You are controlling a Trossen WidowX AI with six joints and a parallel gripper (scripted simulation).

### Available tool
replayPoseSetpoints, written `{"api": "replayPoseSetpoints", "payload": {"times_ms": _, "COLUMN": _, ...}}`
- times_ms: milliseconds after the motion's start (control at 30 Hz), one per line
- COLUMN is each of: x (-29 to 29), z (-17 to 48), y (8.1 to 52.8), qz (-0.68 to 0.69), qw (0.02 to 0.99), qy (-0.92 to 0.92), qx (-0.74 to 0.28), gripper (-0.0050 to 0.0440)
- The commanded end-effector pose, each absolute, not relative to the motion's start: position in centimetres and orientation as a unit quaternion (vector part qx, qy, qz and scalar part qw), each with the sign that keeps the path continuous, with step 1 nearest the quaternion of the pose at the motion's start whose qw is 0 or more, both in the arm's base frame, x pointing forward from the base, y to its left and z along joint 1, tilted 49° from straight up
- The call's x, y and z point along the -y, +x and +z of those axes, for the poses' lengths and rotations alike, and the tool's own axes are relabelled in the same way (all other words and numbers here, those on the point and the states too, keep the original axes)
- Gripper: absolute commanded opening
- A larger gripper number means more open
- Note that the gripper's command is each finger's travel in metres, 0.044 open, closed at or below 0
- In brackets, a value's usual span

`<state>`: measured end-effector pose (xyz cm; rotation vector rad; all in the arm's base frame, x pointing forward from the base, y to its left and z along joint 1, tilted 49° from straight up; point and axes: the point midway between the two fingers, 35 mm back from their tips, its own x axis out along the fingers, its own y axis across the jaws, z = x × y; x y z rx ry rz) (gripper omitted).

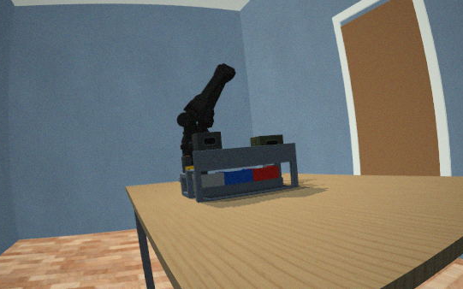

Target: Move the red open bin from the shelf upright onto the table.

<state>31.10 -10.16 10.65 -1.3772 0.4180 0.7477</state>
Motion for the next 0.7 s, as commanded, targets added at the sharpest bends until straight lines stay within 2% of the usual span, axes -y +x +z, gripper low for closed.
{"api": "replayPoseSetpoints", "payload": {"times_ms": 0, "x": 10.72, "z": 12.0, "y": 30.98, "qz": 0.315, "qw": 0.688, "qy": -0.627, "qx": -0.185, "gripper": 0.0}}
{"api": "replayPoseSetpoints", "payload": {"times_ms": 667, "x": 10.78, "z": 12.12, "y": 30.92, "qz": 0.312, "qw": 0.689, "qy": -0.627, "qx": -0.186, "gripper": 0.0}}
